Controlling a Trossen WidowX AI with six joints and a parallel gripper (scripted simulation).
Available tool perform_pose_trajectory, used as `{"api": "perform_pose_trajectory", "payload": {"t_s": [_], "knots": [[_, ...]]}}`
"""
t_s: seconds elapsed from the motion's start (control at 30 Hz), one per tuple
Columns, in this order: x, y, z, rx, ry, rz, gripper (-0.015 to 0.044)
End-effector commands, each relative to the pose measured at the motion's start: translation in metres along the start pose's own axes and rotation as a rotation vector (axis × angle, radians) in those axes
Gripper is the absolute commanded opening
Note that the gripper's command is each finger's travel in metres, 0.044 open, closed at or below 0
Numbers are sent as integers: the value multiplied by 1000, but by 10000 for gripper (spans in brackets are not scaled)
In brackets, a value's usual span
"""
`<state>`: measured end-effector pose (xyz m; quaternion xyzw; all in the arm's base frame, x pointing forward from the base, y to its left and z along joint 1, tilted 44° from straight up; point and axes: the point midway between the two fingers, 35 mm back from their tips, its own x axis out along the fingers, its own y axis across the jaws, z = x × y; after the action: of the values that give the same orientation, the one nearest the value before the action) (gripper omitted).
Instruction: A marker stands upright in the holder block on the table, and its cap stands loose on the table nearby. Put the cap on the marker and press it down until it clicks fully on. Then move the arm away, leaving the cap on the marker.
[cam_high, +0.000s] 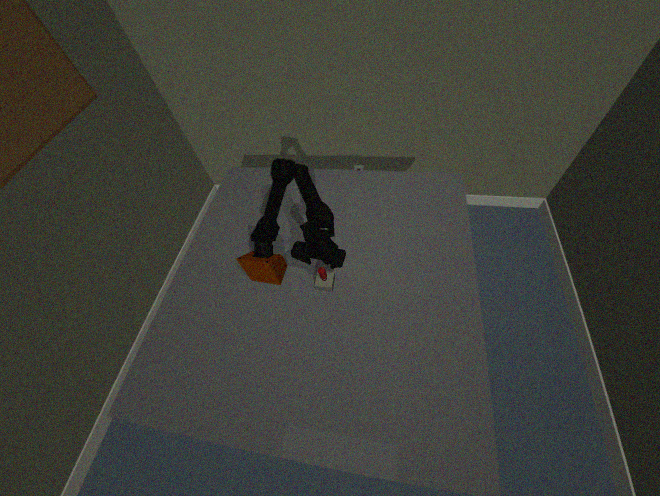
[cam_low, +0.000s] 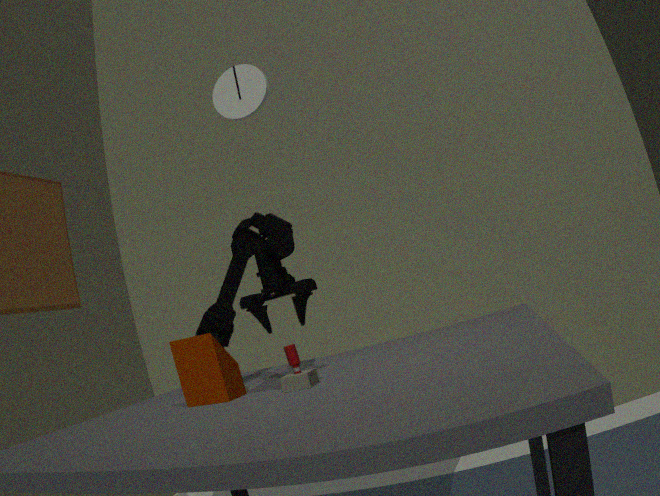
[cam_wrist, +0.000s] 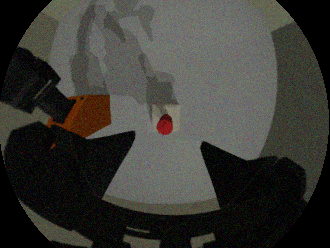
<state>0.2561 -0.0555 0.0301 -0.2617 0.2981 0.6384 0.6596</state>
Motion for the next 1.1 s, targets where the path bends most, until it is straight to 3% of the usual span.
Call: {"api": "perform_pose_trajectory", "payload": {"t_s": [0.0,0.5,1.07], "knots": [[-1,2,2,52,0,14,387],[7,5,2,1410,5,12,0],[12,5,2,1425,5,12,0]]}}
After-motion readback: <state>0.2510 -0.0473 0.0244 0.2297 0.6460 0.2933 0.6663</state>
